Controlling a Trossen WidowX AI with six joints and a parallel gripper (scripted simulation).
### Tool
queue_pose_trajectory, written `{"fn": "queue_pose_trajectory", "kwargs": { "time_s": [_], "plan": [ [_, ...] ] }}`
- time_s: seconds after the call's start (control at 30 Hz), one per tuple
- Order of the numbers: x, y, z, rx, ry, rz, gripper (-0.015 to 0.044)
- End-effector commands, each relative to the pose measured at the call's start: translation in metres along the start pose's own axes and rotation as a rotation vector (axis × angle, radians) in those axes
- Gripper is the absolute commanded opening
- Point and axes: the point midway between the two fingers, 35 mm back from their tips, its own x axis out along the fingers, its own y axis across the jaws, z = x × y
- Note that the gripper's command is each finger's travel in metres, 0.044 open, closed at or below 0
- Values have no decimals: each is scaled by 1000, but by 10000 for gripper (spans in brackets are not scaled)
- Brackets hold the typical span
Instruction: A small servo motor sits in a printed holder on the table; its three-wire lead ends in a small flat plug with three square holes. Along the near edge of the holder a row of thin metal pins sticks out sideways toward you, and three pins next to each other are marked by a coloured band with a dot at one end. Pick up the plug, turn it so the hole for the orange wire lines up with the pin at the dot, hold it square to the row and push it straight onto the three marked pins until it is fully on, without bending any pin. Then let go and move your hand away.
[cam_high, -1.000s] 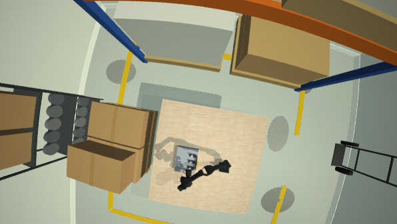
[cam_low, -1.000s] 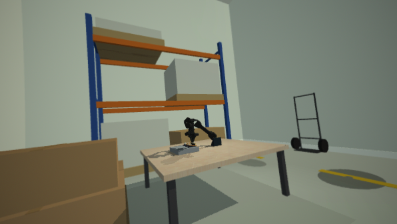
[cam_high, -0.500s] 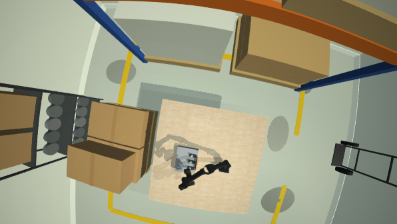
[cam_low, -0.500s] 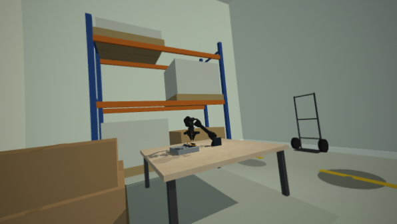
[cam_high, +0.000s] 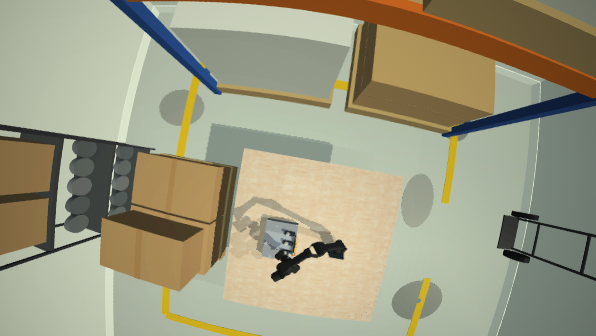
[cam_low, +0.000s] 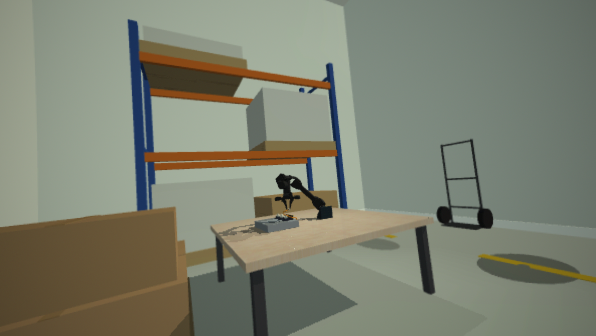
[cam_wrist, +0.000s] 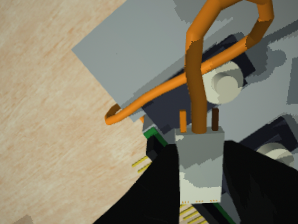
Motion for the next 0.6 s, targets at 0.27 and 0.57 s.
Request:
{"fn": "queue_pose_trajectory", "kwargs": {
  "time_s": [0.27,0.57],
  "plan": [
    [-3,-2,-32,-395,6,-1,0],
    [-4,0,-56,-704,9,2,0]
  ]
}}
